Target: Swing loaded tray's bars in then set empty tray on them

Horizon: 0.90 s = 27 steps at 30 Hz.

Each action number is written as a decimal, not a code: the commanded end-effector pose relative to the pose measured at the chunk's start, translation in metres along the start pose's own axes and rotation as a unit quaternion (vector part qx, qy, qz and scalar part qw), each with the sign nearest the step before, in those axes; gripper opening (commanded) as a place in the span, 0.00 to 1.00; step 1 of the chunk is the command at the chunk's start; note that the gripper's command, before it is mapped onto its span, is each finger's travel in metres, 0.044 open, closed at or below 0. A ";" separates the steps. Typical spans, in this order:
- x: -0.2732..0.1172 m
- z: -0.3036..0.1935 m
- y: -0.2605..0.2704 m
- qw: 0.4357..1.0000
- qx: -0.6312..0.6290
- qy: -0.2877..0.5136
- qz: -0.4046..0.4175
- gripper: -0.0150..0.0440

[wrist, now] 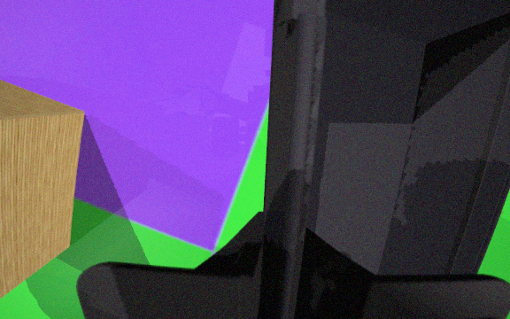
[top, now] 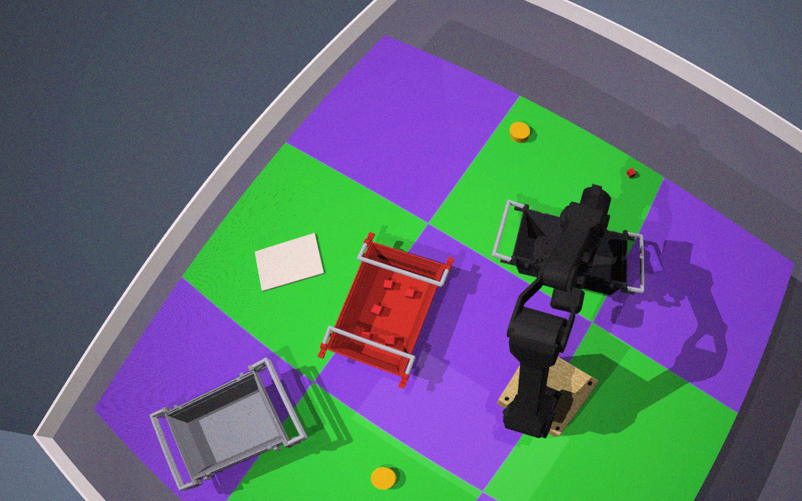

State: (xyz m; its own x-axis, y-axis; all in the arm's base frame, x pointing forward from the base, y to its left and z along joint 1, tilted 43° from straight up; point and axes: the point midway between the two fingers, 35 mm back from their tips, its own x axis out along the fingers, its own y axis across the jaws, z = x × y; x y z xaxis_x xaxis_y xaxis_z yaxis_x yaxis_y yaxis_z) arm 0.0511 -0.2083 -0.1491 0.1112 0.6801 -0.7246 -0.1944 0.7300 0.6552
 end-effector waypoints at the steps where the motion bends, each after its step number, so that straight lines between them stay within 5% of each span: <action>1: -0.009 0.000 -0.006 1.000 -0.005 0.002 -0.016 0.25; 27: -0.059 0.001 -0.046 1.000 -0.005 0.003 -0.018 0.25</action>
State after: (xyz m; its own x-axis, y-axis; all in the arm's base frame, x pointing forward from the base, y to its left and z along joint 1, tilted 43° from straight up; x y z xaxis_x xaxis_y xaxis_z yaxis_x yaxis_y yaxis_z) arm 0.0538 -0.2588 -0.1422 0.1104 0.6812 -0.7237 -0.1952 0.7288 0.6563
